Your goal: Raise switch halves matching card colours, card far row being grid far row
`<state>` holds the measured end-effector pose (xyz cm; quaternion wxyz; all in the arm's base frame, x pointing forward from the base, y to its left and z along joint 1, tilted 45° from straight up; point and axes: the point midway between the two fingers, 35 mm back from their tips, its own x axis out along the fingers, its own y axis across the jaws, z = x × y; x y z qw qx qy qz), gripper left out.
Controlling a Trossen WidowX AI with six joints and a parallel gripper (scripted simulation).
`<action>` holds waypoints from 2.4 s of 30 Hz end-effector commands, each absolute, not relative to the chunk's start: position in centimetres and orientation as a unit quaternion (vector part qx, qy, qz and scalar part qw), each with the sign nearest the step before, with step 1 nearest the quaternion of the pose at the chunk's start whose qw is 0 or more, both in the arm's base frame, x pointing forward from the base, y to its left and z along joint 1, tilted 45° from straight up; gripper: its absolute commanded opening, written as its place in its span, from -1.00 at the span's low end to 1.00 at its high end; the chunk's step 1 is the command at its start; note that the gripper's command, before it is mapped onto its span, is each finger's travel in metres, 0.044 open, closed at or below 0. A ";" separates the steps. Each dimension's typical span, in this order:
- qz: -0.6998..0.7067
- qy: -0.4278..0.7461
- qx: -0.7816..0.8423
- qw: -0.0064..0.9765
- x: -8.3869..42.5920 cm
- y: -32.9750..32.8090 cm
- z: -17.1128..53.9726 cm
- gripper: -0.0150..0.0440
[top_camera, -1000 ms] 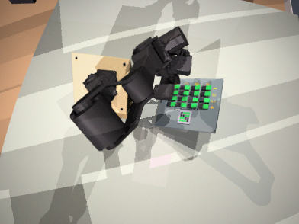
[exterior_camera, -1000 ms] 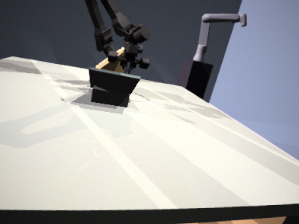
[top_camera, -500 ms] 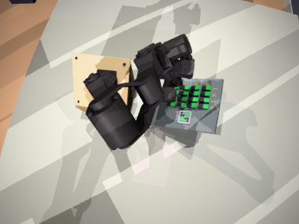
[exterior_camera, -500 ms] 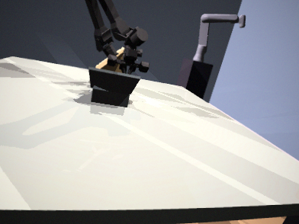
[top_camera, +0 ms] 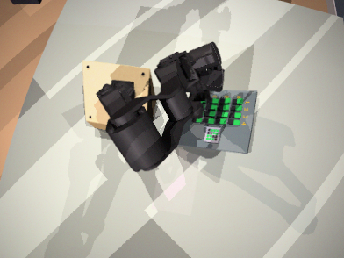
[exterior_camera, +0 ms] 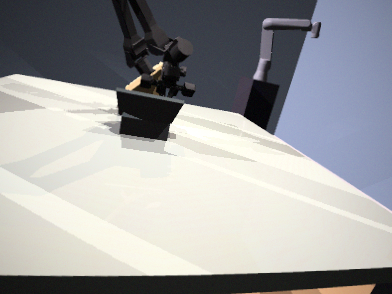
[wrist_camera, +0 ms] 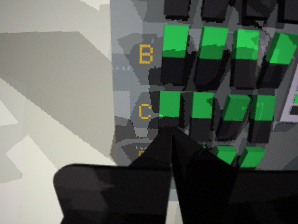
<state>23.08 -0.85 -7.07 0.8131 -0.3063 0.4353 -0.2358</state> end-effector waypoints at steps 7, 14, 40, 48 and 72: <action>-0.234 0.437 -0.307 0.813 23.1 -0.9 -7.1 -0.49; -0.234 0.437 -0.307 0.813 23.1 -0.9 -7.2 -0.49; -0.234 0.437 -0.307 0.813 23.3 -1.2 -7.4 -0.49; -0.234 0.437 -0.307 0.813 23.3 -1.2 -7.5 -0.49; -0.236 0.450 -0.303 0.806 20.1 0.1 -0.3 -0.49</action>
